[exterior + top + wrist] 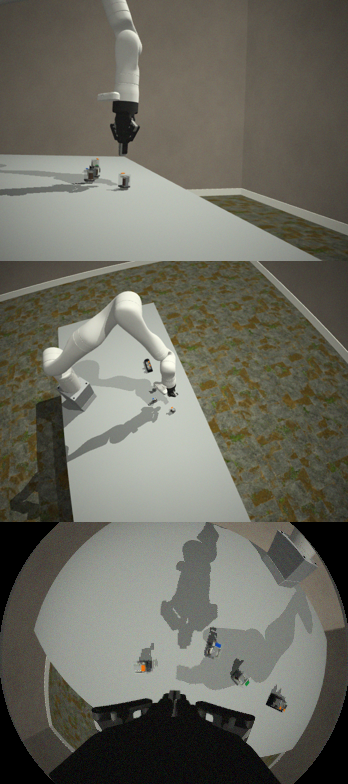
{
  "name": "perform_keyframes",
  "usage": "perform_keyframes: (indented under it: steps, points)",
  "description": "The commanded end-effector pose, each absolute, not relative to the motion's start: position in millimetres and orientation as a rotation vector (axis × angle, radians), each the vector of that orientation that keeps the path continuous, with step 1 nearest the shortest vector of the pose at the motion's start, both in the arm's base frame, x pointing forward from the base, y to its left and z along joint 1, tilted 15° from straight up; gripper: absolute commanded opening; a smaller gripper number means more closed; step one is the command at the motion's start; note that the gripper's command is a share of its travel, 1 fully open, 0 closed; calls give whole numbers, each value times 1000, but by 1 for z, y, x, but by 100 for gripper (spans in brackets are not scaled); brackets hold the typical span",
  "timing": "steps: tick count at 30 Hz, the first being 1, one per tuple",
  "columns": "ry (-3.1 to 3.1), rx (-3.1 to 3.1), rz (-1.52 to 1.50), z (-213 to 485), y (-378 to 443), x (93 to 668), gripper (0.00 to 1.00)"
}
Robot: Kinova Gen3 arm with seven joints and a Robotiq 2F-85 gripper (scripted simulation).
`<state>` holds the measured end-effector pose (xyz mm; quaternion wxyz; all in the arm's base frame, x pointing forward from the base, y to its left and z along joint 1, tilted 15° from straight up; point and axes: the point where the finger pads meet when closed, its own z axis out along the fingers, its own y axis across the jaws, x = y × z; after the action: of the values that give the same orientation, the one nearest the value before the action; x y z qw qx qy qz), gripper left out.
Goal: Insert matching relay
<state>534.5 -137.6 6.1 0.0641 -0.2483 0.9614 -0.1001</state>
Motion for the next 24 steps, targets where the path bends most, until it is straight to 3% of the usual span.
perform_keyframes:
  steps: [1, 12, 13, 24]
  points:
    - [2897, -735, -311, 17, -178, 535, 0]
    - [2877, -817, -329, 25, -205, 534, 0]
    - [2877, -817, -329, 25, -205, 534, 53]
    - [2877, -817, -329, 25, -205, 534, 53]
